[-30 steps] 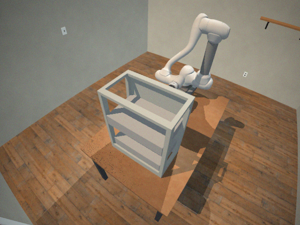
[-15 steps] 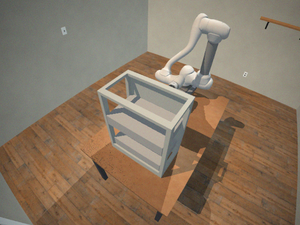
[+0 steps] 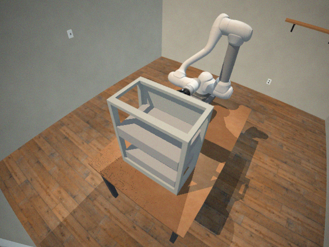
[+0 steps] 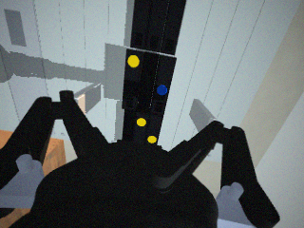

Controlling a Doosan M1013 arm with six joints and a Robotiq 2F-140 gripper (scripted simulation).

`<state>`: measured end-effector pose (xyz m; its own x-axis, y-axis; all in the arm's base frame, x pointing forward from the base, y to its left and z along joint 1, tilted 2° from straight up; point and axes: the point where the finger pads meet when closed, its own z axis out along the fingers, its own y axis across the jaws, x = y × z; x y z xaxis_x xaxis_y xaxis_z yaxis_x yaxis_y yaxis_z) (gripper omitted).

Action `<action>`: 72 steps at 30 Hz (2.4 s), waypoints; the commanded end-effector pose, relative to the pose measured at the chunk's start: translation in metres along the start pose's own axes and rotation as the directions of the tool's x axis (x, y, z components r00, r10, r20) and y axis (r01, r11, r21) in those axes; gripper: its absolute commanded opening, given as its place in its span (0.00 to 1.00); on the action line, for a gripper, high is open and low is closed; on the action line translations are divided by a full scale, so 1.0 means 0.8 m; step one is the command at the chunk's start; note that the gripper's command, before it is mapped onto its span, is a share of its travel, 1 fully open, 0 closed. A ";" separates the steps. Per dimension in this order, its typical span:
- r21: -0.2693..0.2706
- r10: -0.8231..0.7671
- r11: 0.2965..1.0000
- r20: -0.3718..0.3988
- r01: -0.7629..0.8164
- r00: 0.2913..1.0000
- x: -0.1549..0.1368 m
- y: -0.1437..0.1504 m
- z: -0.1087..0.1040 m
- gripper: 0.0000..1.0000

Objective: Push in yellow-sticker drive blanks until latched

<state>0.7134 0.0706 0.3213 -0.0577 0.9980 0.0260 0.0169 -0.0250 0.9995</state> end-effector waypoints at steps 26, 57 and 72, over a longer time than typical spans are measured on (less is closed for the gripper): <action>0.001 0.001 1.000 -0.002 -0.001 1.000 -0.019 0.027 0.000 1.00; 0.001 0.001 1.000 -0.002 -0.001 1.000 -0.019 0.027 0.000 1.00; 0.001 0.001 1.000 -0.002 -0.001 1.000 -0.019 0.027 0.000 1.00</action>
<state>0.7149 0.0551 0.3423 -0.0592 0.9979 0.0266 0.0177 -0.0255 0.9995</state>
